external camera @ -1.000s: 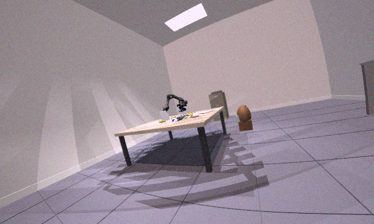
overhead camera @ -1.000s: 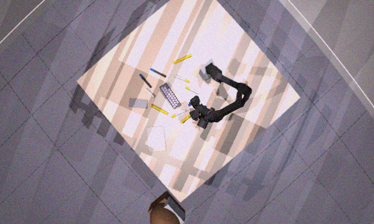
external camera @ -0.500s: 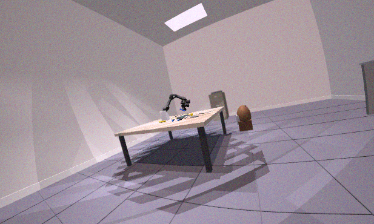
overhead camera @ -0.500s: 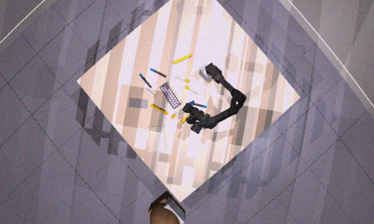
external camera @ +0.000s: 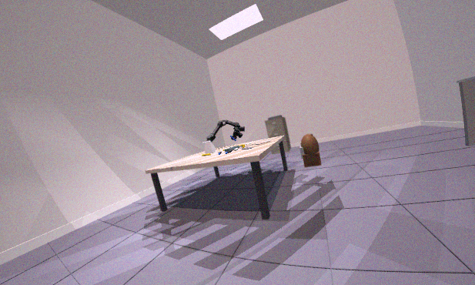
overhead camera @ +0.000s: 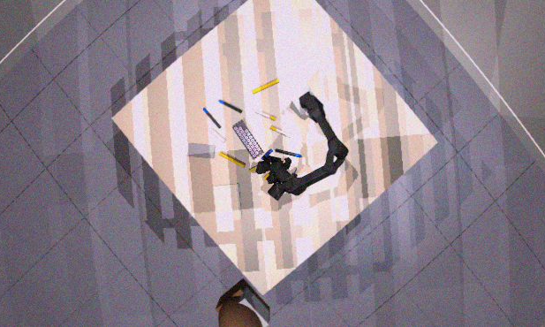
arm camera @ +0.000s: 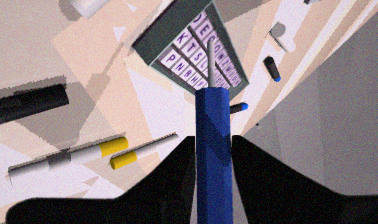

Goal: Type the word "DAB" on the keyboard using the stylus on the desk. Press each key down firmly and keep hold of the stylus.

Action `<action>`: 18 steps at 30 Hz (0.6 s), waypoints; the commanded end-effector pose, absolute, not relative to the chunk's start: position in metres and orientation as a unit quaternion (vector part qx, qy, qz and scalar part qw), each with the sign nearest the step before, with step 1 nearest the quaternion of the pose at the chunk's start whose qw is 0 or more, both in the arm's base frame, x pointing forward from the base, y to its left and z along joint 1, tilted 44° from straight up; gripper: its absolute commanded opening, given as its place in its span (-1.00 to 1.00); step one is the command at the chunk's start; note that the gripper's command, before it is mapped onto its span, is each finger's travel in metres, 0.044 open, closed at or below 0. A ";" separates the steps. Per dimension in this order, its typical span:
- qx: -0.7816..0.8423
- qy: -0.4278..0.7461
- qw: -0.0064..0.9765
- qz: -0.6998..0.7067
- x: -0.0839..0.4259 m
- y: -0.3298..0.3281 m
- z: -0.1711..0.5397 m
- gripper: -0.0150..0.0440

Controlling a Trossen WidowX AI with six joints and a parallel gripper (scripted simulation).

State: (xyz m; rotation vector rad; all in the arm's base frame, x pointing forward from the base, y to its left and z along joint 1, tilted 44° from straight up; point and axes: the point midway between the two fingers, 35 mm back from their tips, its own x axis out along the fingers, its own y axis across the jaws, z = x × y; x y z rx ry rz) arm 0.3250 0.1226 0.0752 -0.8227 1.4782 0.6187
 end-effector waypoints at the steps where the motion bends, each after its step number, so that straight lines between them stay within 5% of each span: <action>1: -0.402 0.635 0.586 0.302 0.335 0.118 0.072 -0.49; 18: -0.549 0.578 0.407 0.447 0.372 0.098 0.056 -0.49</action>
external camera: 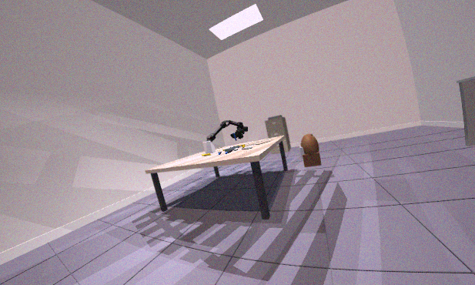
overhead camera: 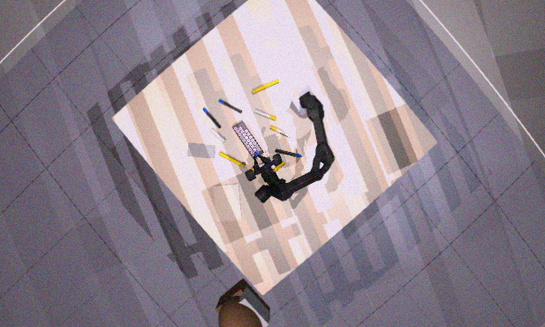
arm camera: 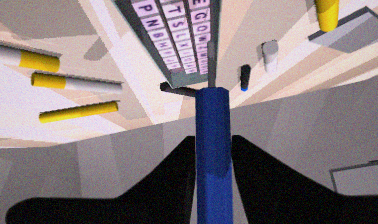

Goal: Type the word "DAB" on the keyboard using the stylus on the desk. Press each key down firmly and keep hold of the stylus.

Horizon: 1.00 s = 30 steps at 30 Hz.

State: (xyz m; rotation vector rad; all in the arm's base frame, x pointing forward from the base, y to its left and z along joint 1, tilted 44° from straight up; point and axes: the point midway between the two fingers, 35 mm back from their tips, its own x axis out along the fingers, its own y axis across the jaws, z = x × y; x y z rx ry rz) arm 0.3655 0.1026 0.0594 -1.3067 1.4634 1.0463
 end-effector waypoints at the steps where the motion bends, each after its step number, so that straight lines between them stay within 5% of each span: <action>1: -0.555 0.573 0.395 0.455 0.374 0.097 0.055 -0.49; 22: -0.564 0.566 0.378 0.468 0.371 0.119 0.028 -0.49; 25: -0.564 0.566 0.378 0.468 0.373 0.120 0.027 -0.22; 30: -0.564 0.566 0.378 0.468 0.373 0.121 0.026 -0.22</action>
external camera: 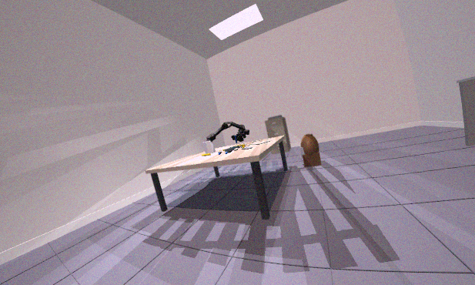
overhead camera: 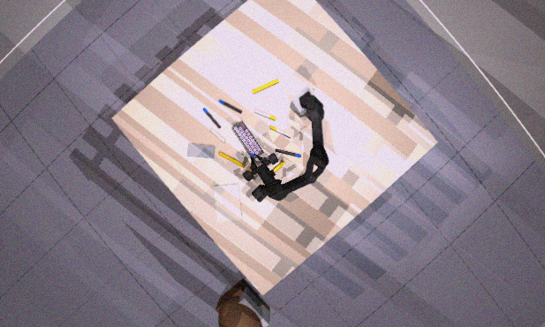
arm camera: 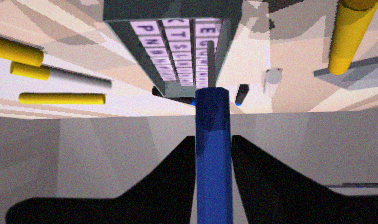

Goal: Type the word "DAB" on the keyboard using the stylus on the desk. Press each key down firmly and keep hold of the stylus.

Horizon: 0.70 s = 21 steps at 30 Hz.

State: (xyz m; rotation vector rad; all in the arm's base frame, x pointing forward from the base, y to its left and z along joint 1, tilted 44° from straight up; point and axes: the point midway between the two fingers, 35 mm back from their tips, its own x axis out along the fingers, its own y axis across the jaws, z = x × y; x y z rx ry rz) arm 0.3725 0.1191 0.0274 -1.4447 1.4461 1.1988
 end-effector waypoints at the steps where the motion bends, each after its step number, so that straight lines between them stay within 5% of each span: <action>1: -0.564 0.566 0.378 0.468 0.373 0.120 0.026 -0.22; 21: -0.564 0.566 0.378 0.468 0.372 0.127 0.019 -0.22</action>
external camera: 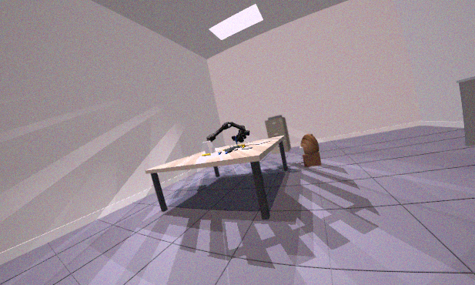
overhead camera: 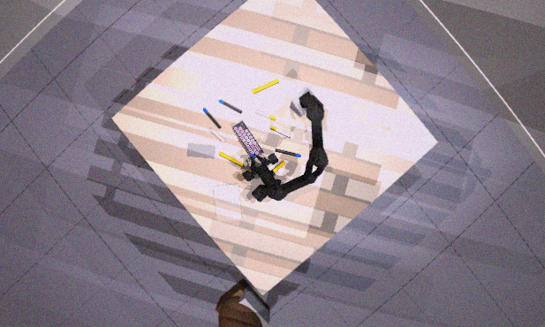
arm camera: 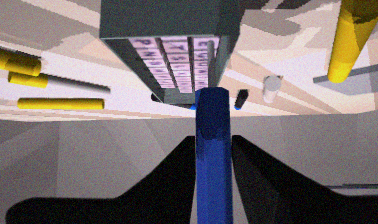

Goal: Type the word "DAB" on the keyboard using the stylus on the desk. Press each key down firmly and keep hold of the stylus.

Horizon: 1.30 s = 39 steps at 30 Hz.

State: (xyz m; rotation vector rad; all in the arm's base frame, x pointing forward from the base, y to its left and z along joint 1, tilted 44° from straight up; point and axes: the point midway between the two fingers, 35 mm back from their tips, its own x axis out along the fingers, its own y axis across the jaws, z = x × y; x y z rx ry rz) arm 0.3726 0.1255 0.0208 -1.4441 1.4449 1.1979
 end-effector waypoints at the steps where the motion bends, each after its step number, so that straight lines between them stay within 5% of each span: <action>1: -0.563 0.566 0.378 0.468 0.372 0.127 0.019 -0.22; 39: -0.564 0.566 0.378 0.468 0.373 0.123 0.023 -0.22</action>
